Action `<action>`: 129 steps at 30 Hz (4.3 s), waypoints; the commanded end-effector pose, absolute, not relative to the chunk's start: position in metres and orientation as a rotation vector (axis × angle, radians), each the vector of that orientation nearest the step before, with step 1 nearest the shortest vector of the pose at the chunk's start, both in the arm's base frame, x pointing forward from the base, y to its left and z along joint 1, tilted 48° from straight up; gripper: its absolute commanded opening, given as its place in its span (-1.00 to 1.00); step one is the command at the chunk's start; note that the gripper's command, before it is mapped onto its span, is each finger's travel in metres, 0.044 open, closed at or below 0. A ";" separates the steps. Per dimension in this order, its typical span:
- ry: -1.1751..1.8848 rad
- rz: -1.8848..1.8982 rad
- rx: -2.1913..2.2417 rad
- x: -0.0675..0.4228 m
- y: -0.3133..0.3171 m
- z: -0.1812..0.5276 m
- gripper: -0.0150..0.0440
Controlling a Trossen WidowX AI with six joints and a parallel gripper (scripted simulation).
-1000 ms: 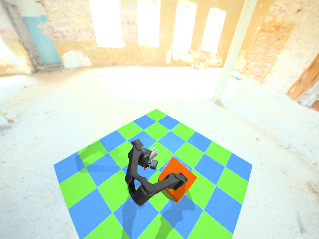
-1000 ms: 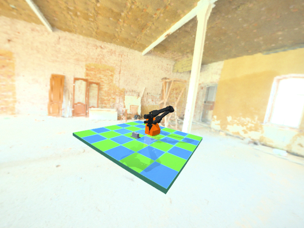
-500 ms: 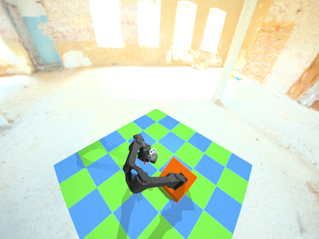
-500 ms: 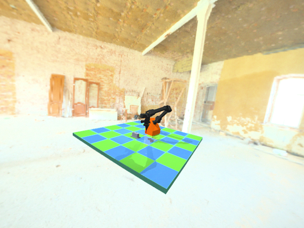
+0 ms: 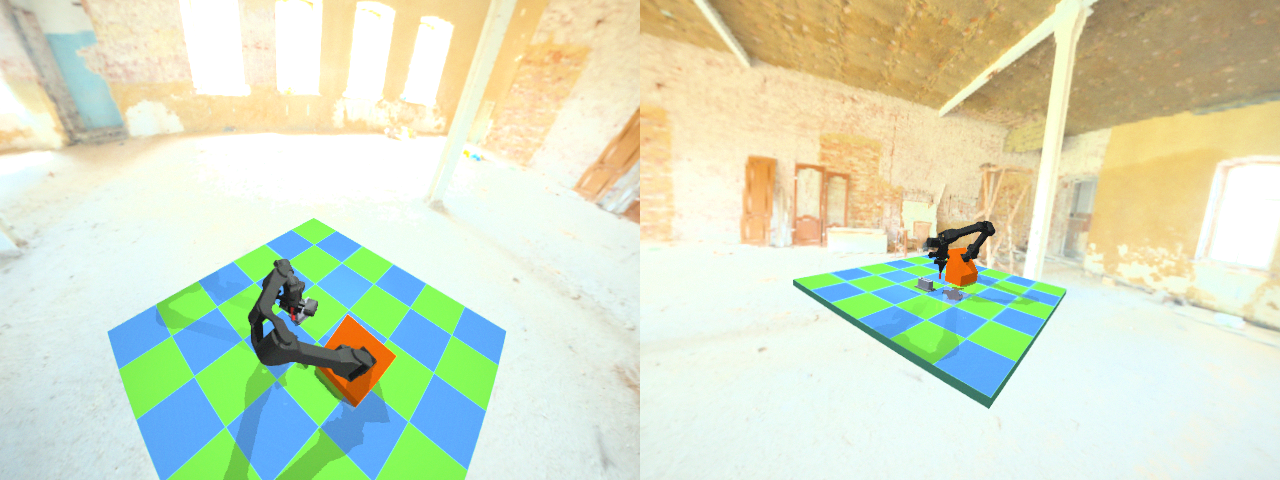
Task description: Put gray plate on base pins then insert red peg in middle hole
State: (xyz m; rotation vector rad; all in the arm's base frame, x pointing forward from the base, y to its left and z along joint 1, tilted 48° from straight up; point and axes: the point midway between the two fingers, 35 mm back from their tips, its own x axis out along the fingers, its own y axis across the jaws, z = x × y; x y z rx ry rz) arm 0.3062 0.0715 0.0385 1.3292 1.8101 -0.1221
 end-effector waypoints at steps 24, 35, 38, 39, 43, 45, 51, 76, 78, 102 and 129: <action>1.813 -0.113 1.328 0.347 0.024 -0.023 -0.49; 1.814 -0.111 1.328 0.348 0.021 -0.027 -0.49; 1.814 -0.111 1.328 0.348 0.021 -0.027 -0.49; 1.814 -0.111 1.328 0.348 0.021 -0.027 -0.49; 1.814 -0.111 1.328 0.348 0.021 -0.027 -0.49; 1.814 -0.111 1.328 0.348 0.021 -0.027 -0.49; 1.813 -0.111 1.328 0.350 0.021 -0.026 -0.49; 1.810 -0.107 1.330 0.351 0.021 -0.026 -0.49; 1.810 -0.107 1.330 0.351 0.021 -0.026 -0.49; 1.813 -0.111 1.328 0.348 0.034 -0.039 -0.49; 1.808 -0.111 1.323 0.347 0.035 -0.038 -0.49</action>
